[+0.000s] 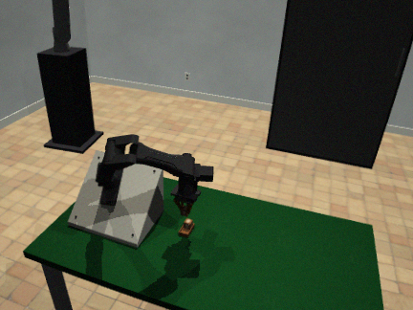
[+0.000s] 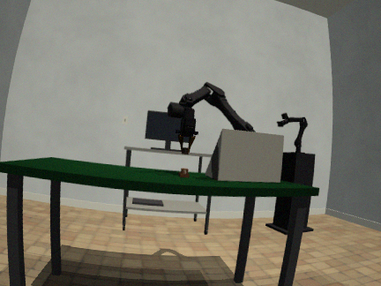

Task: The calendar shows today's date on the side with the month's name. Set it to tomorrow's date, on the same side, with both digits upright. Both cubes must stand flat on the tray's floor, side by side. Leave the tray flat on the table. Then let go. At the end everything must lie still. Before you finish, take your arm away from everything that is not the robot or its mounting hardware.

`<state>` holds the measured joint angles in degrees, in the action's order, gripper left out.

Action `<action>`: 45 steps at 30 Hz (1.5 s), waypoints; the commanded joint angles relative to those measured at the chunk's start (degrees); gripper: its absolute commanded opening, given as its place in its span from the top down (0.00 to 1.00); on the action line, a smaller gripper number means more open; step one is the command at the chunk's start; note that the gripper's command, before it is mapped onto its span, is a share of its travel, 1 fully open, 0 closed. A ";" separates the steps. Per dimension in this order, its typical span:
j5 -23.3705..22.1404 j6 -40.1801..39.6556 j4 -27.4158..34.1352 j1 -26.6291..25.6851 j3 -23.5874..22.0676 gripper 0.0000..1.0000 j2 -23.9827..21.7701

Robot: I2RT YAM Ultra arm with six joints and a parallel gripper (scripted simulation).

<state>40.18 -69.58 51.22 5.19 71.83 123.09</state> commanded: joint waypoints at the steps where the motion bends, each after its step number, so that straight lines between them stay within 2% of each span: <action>1: -0.58 0.05 0.14 0.80 0.29 0.74 -0.38; 7: -0.51 3.53 0.03 0.21 0.15 0.74 -0.90; 14: -0.17 19.56 -0.46 -2.49 -0.46 0.74 -3.31; 17: -0.06 24.42 -0.61 -3.30 -0.65 0.74 -4.04; 19: -0.06 24.42 -0.61 -3.30 -0.65 0.74 -4.04; 20: 0.04 29.32 -0.77 -4.13 -0.84 0.74 -4.78; 33: 0.54 52.57 -1.49 -8.04 -1.74 0.74 -8.27; 36: 0.57 54.09 -1.53 -8.30 -1.80 0.74 -8.50; 38: 0.70 60.44 -1.73 -9.37 -2.04 0.74 -9.46; 45: 0.95 71.94 -2.08 -11.31 -2.48 0.74 -11.19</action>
<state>40.97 -4.80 49.50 -6.33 69.25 112.92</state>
